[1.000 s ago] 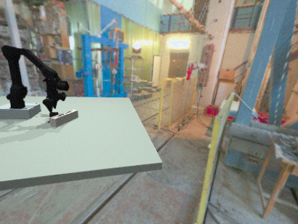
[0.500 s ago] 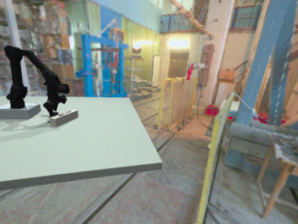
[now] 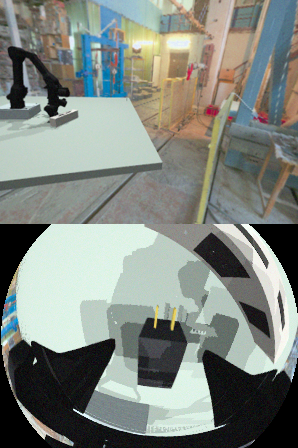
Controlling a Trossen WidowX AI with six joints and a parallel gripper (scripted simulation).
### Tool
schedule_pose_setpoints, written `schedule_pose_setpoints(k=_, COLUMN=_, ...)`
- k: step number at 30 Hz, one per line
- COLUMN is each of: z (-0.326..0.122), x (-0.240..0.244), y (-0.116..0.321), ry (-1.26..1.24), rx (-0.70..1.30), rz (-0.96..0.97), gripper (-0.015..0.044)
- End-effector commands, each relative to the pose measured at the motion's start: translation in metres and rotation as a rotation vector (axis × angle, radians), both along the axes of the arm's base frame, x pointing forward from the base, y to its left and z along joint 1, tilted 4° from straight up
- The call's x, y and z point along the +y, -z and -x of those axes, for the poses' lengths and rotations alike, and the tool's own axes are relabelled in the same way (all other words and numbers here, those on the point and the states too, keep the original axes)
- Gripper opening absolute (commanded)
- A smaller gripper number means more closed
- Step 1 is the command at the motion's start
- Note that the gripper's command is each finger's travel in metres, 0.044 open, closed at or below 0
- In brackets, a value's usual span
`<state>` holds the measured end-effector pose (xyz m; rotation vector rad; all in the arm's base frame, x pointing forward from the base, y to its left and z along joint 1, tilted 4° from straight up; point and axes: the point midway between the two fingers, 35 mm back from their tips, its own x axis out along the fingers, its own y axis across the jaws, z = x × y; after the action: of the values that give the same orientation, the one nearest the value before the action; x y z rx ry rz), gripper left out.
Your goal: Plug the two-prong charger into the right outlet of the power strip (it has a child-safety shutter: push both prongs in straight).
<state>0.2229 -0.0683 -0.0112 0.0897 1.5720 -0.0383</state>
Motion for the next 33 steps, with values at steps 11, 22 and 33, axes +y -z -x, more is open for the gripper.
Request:
schedule_pose_setpoints(k=11, z=0.0, x=0.0, y=0.003, ry=0.0, rx=0.001, rz=0.0, gripper=0.0204)
schedule_pose_setpoints(k=22, z=0.0, x=0.0, y=0.0, ry=0.0, rx=0.001, rz=-0.001, gripper=0.0052)
schedule_pose_setpoints(k=33, z=0.004, x=-0.001, y=-0.042, ry=0.005, rx=0.002, rz=-0.003, gripper=0.0)
